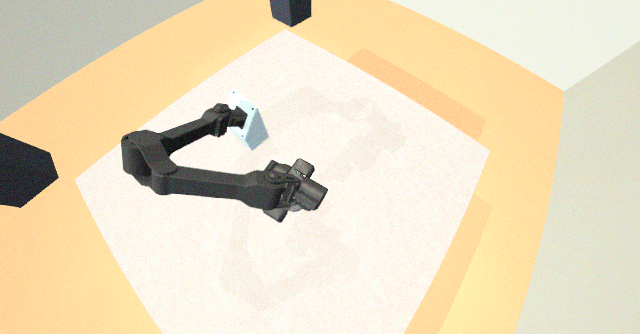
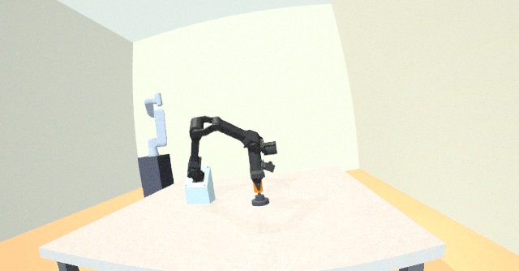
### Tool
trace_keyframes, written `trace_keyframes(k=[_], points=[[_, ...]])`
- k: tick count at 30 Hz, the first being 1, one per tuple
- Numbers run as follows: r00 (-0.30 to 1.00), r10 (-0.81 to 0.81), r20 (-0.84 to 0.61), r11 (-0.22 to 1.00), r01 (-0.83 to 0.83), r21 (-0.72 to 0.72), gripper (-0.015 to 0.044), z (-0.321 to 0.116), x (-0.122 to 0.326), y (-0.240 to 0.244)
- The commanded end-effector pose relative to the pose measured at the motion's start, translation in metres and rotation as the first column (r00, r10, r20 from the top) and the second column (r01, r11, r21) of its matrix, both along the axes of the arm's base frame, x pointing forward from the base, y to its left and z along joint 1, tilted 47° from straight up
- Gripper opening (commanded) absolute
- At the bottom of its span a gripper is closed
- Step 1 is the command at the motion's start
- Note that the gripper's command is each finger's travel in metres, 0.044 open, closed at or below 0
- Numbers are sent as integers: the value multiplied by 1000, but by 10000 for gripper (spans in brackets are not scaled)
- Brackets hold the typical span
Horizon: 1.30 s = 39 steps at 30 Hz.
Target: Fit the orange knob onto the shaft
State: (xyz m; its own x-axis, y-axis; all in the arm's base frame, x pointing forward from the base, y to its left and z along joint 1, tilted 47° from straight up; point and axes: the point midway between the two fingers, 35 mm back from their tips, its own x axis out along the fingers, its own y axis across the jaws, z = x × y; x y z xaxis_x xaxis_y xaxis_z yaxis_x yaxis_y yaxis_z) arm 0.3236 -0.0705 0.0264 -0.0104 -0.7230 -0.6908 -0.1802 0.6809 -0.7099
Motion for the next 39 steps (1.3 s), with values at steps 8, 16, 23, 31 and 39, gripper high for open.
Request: trace_keyframes(k=[8,16,23,31,39], points=[[1000,1,10,1000,-1,-1,0,4,4,0],[1000,1,10,1000,-1,-1,0,1,4,0],[1000,1,10,1000,-1,-1,0,0,3,-1],[1000,1,10,1000,-1,-1,0,-1,1,-1],[1000,1,9,1000,-1,-1,0,-2,-2,-1]])
